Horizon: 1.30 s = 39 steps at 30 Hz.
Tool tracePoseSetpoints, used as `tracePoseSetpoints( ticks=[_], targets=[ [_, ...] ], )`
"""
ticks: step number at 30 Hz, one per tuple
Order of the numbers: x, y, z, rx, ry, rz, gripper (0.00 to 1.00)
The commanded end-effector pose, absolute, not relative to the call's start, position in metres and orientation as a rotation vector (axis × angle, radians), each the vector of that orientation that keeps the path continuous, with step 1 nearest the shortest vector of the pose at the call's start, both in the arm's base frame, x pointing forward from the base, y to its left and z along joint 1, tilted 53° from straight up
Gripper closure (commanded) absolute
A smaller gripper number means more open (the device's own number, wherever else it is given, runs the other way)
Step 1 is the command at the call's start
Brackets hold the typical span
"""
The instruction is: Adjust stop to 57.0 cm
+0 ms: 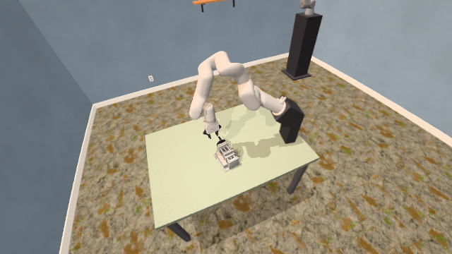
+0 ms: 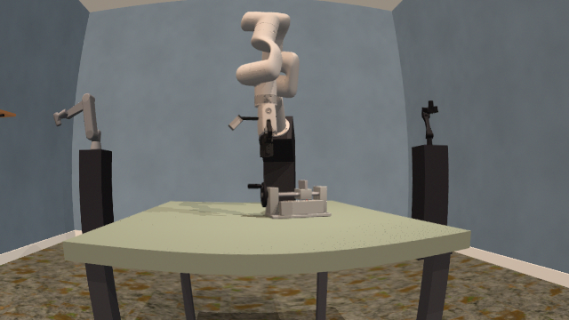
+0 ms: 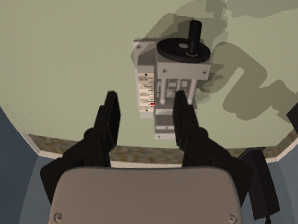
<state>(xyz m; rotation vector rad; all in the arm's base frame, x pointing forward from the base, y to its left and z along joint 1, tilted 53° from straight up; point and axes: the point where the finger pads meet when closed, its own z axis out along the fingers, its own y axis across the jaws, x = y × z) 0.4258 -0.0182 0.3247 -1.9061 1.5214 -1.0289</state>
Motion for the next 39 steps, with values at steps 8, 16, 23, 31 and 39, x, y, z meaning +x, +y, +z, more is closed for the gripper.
tracePoseSetpoints(
  ticks=[8,16,23,31,39],
  targets=[
    [0.465,-0.021,0.299,-1.908,1.535,-1.036,0.43],
    [0.465,-0.021,0.299,-1.908,1.535,-1.036,0.43],
    [0.465,-0.021,0.299,-1.908,1.535,-1.036,0.43],
    [0.465,-0.021,0.299,-1.908,1.535,-1.036,0.43],
    [0.465,-0.021,0.299,-1.908,1.535,-1.036,0.43]
  ],
)
